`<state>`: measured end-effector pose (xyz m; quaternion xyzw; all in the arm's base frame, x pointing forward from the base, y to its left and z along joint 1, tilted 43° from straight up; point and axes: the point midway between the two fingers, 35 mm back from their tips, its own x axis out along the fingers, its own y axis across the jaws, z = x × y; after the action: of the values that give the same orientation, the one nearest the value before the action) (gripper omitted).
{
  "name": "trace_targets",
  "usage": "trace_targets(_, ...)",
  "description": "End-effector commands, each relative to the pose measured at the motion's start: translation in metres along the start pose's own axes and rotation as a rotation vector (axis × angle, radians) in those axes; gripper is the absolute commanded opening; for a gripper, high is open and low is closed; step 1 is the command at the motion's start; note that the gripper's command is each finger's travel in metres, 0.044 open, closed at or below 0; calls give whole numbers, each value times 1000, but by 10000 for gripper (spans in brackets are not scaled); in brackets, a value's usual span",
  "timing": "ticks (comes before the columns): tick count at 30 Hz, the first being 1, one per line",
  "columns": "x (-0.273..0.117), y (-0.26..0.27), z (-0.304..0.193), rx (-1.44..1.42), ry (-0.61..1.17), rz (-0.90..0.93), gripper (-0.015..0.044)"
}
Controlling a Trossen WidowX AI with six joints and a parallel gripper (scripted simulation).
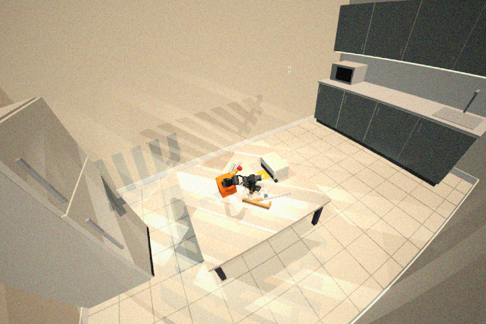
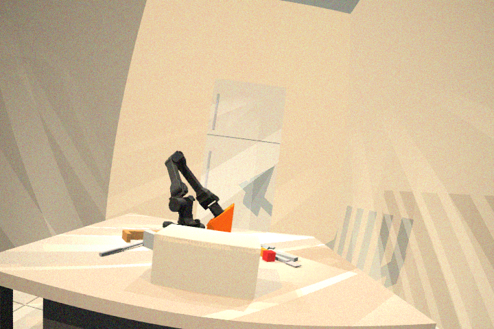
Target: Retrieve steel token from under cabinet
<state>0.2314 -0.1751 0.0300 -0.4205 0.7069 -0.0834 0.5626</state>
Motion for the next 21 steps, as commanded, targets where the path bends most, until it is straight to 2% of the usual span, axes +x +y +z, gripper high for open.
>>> trace_targets(1,-1,-6,-3,1,-3,-4,0)
trace_targets(21,-1,-26,-20,1,-2,-5,0)
